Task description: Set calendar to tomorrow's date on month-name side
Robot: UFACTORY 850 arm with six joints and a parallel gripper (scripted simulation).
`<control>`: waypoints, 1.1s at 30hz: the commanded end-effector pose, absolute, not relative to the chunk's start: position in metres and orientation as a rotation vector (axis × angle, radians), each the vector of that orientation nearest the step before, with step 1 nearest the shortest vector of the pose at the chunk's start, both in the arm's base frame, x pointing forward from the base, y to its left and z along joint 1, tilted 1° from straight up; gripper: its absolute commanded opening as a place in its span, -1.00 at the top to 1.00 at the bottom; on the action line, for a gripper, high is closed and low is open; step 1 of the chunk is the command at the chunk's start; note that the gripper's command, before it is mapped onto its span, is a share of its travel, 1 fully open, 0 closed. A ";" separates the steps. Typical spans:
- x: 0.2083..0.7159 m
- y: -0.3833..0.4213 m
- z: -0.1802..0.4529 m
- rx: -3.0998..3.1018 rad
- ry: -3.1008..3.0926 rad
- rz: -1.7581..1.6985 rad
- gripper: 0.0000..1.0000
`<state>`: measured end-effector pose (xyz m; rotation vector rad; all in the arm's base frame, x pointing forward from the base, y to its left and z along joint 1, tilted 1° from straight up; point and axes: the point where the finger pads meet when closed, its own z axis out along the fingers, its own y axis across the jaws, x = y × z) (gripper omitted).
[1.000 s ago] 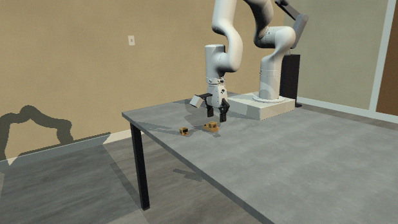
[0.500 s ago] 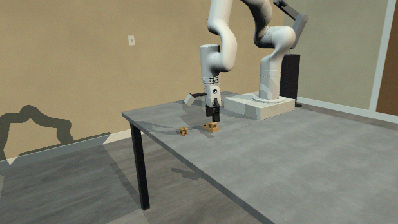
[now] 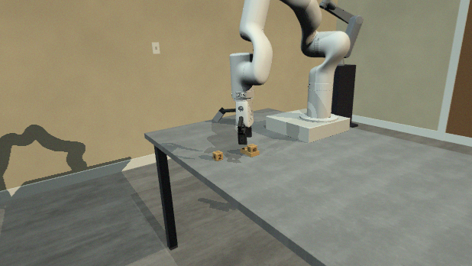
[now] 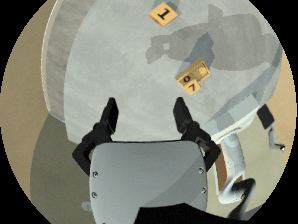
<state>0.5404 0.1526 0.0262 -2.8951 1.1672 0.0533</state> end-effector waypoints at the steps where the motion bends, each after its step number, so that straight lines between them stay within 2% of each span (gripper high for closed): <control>1: 0.547 0.146 0.027 -2.806 1.423 0.035 -1.00; 9: 0.554 0.139 0.027 -2.666 1.673 0.034 -1.00; 33: 0.584 0.099 0.028 -1.679 2.673 0.026 -1.00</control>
